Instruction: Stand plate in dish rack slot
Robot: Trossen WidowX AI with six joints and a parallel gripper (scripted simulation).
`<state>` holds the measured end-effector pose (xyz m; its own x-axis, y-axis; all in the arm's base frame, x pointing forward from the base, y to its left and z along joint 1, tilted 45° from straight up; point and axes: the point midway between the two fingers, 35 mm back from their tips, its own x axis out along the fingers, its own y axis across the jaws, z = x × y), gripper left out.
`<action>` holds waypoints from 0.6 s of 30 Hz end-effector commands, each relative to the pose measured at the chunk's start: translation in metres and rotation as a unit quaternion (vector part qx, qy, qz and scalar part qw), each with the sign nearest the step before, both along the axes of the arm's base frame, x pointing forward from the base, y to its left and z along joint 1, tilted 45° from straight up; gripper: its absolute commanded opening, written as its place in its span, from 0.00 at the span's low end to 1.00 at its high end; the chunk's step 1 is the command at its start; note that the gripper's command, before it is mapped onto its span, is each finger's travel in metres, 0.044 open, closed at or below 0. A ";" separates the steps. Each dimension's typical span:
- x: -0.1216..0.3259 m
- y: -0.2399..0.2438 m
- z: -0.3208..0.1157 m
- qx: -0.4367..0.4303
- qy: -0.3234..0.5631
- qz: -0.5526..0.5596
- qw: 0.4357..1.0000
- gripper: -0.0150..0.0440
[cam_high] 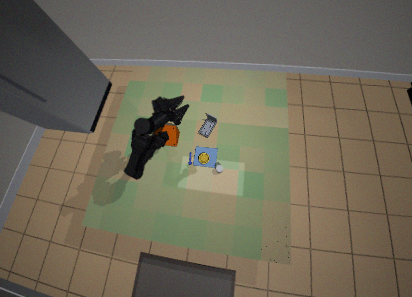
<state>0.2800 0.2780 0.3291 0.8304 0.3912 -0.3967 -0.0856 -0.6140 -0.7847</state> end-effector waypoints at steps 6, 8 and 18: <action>0.031 -0.035 -0.037 0.044 0.076 -0.124 0.988 0.93; 0.037 -0.044 -0.044 0.058 0.089 -0.152 0.983 0.93; 0.060 -0.091 -0.080 0.116 0.146 -0.295 0.937 0.93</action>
<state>0.3347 0.2017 0.2629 0.8175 0.0650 -0.5722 -0.5351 -0.2815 -0.7965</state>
